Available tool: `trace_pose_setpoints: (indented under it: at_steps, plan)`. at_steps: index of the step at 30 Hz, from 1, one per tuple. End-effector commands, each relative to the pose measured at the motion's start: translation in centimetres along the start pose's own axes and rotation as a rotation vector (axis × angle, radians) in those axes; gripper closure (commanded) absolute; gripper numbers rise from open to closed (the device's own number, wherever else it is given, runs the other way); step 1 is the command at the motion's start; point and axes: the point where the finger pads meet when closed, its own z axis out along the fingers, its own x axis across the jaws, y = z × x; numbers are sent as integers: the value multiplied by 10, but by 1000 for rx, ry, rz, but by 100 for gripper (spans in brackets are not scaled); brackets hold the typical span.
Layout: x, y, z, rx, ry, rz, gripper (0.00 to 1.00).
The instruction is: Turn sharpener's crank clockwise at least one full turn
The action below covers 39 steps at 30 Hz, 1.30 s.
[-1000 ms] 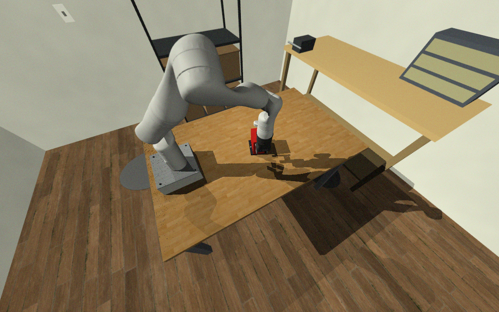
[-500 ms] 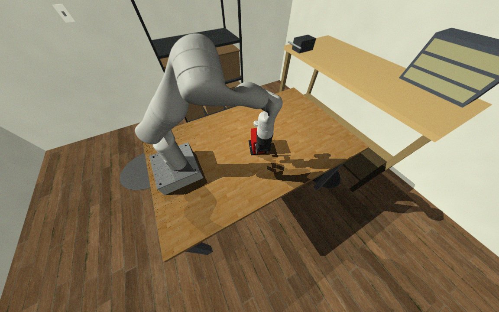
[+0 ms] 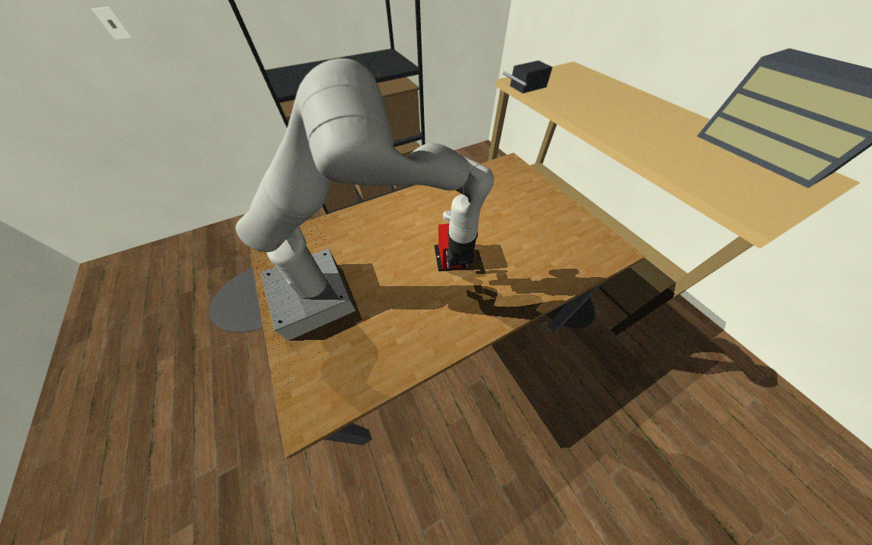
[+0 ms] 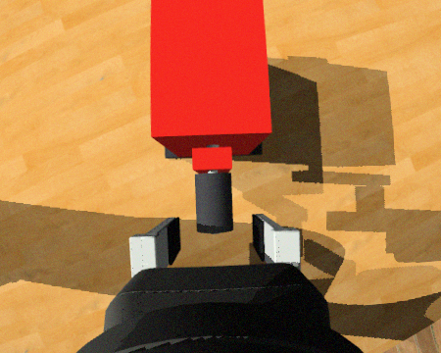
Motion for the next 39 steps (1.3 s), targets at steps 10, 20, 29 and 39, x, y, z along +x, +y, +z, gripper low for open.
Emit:
trace_pose_setpoints:
  at_steps: [10,20,29,39]
  plan:
    - [0,0,2,-3,2,-5,100]
    - [0,0,2,-3,2,-5,100]
    - [0,0,2,-3,2,-5,100]
    - [0,0,2,-3,2,-5,100]
